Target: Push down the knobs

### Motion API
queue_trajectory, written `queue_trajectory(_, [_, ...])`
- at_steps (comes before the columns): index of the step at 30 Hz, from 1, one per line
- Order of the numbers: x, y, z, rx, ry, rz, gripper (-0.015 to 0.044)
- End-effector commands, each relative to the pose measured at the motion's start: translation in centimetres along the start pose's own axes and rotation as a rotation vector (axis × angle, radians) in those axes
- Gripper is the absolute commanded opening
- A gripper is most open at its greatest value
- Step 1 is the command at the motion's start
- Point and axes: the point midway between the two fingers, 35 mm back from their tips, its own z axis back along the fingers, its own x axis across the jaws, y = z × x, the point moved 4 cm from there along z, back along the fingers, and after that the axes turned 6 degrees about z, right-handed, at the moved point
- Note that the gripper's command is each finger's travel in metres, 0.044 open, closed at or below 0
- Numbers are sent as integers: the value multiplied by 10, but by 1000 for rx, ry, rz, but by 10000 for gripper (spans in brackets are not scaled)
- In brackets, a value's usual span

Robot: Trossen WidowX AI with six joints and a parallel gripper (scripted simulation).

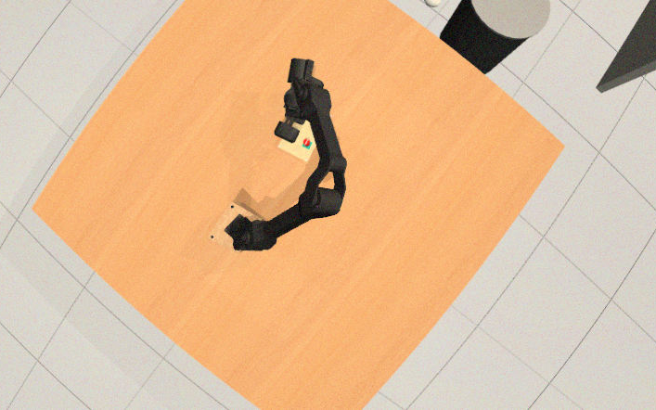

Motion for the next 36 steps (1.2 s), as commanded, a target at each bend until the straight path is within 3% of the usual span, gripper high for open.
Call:
queue_trajectory(1, [1, -3, -13, 2, 15, -18, 0])
queue_trajectory(36, [1, -3, -17, 1, 15, -18, 0])
